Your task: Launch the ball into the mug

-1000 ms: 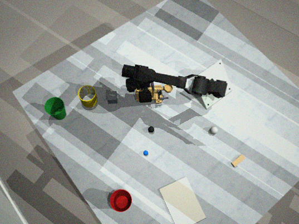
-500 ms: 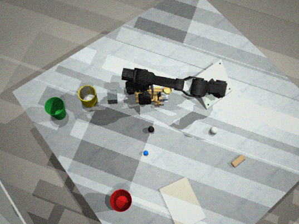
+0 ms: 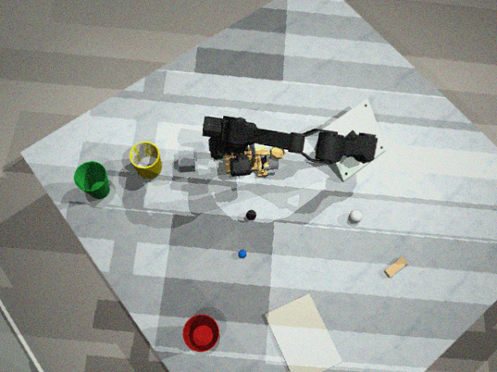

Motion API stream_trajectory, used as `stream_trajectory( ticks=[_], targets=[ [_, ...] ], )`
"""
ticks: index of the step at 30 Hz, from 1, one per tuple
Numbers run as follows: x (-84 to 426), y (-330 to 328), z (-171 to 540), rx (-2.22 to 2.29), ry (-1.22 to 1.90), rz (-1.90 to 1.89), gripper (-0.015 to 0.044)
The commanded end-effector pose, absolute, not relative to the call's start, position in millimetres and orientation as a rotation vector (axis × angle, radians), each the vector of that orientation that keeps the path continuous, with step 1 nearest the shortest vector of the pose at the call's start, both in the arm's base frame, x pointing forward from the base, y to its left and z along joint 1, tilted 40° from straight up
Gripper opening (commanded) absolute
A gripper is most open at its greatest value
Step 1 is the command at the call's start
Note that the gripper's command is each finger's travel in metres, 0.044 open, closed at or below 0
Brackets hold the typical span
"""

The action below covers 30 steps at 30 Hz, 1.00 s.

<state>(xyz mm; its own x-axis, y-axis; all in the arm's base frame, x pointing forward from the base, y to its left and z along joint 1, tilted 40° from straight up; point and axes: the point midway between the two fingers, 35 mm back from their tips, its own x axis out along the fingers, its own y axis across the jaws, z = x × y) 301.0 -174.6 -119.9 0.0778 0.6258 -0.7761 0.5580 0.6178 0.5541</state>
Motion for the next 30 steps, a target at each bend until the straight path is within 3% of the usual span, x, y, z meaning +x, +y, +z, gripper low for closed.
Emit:
stream_trajectory(
  ticks=[1,17,22,30],
  targets=[
    [301.3,-175.4,-119.2,1.012,1.577,0.067,0.0026],
    [301.6,-192.4,-101.7,1.011,1.578,0.064,0.044],
    [292.8,-237.1,-44.4,1.012,1.58,0.062,0.044],
    [294.9,-228.7,-58.1,1.024,1.573,0.056,0.044]
  ],
)
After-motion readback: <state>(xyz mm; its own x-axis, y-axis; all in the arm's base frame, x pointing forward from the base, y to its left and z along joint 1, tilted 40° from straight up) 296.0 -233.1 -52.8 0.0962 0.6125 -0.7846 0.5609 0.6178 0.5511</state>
